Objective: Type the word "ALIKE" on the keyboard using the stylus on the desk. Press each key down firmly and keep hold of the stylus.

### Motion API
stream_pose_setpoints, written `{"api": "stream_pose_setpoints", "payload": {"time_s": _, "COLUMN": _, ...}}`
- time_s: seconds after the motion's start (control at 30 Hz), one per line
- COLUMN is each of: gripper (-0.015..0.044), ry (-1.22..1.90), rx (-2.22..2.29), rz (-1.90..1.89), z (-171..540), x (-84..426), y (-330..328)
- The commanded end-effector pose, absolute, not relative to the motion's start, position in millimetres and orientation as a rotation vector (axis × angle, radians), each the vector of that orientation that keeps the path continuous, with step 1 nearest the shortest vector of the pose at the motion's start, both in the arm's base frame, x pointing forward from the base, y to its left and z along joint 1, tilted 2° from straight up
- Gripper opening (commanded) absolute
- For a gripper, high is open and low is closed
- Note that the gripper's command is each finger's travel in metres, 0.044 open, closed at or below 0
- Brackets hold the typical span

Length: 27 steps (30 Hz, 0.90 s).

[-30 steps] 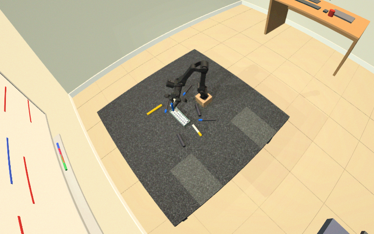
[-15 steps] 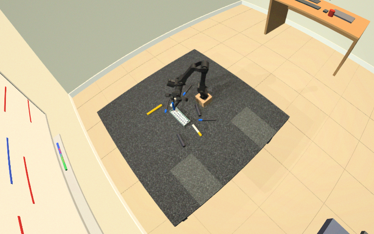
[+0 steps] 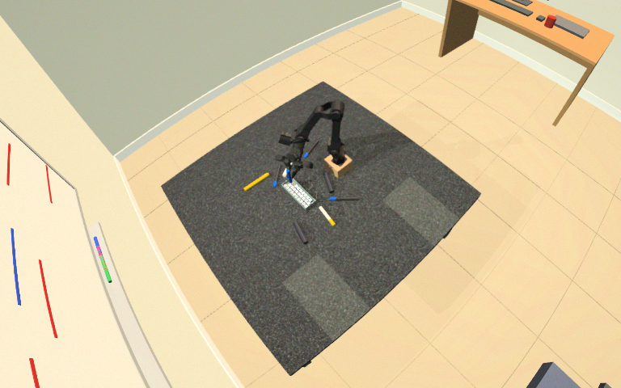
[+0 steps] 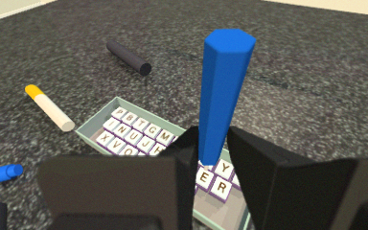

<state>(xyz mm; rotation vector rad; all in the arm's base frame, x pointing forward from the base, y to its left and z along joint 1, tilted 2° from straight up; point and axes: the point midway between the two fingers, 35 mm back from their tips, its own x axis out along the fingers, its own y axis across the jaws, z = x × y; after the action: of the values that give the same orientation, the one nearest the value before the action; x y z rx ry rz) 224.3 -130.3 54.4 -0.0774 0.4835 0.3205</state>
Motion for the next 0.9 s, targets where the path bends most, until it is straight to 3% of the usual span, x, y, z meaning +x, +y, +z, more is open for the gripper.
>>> {"api": "stream_pose_setpoints", "payload": {"time_s": 0.0, "gripper": 0.0000, "ry": 0.480, "rx": -0.076, "rz": 0.324, "z": 51.0, "x": 223.3, "y": -128.3}}
{"api": "stream_pose_setpoints", "payload": {"time_s": 0.03, "gripper": 0.0000, "ry": 0.480, "rx": -0.076, "rz": 0.324, "z": 51.0, "x": 223.3, "y": -128.3}}
{"api": "stream_pose_setpoints", "payload": {"time_s": 0.13, "gripper": 0.0079, "ry": 0.480, "rx": -0.076, "rz": 0.324, "z": 48.7, "x": 223.8, "y": -128.4}}
{"api": "stream_pose_setpoints", "payload": {"time_s": 0.87, "gripper": 0.0081, "ry": 0.480, "rx": -0.076, "rz": 0.324, "z": 41.8, "x": 224.2, "y": -128.4}}
